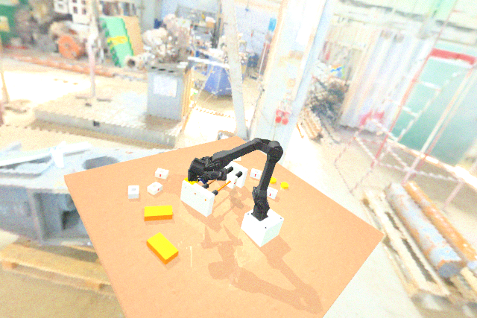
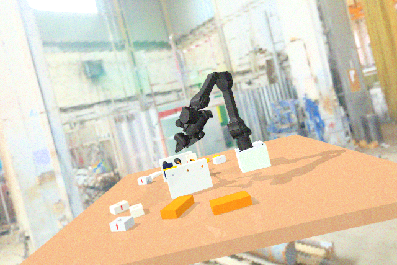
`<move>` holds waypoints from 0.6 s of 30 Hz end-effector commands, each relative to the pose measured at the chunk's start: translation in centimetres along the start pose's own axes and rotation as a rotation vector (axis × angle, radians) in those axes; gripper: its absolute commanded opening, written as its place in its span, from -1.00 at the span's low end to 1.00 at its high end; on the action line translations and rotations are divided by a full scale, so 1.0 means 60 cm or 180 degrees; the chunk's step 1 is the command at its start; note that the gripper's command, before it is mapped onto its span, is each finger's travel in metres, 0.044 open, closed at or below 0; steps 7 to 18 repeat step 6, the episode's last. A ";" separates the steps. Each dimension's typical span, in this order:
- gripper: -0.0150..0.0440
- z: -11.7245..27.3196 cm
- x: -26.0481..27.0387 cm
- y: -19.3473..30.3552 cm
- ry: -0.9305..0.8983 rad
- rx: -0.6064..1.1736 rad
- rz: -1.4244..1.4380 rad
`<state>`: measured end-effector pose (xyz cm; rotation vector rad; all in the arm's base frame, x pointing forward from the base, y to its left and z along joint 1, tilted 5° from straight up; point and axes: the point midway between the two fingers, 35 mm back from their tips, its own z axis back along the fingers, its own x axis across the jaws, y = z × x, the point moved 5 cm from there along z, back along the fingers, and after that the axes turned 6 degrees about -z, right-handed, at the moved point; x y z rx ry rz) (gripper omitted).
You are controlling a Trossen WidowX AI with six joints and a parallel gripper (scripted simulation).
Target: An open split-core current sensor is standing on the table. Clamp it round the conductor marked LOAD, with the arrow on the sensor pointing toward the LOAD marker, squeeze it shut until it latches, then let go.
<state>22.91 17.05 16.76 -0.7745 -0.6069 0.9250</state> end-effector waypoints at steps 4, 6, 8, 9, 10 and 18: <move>1.00 -0.027 0.013 -0.027 0.0221 0.0356 -0.0242; 1.00 -0.013 0.006 -0.008 0.0117 0.0223 -0.0066; 1.00 -0.013 0.006 -0.008 0.0117 0.0223 -0.0066; 1.00 -0.013 0.006 -0.008 0.0117 0.0223 -0.0066; 1.00 -0.013 0.006 -0.008 0.0117 0.0223 -0.0066; 1.00 -0.013 0.006 -0.008 0.0117 0.0223 -0.0066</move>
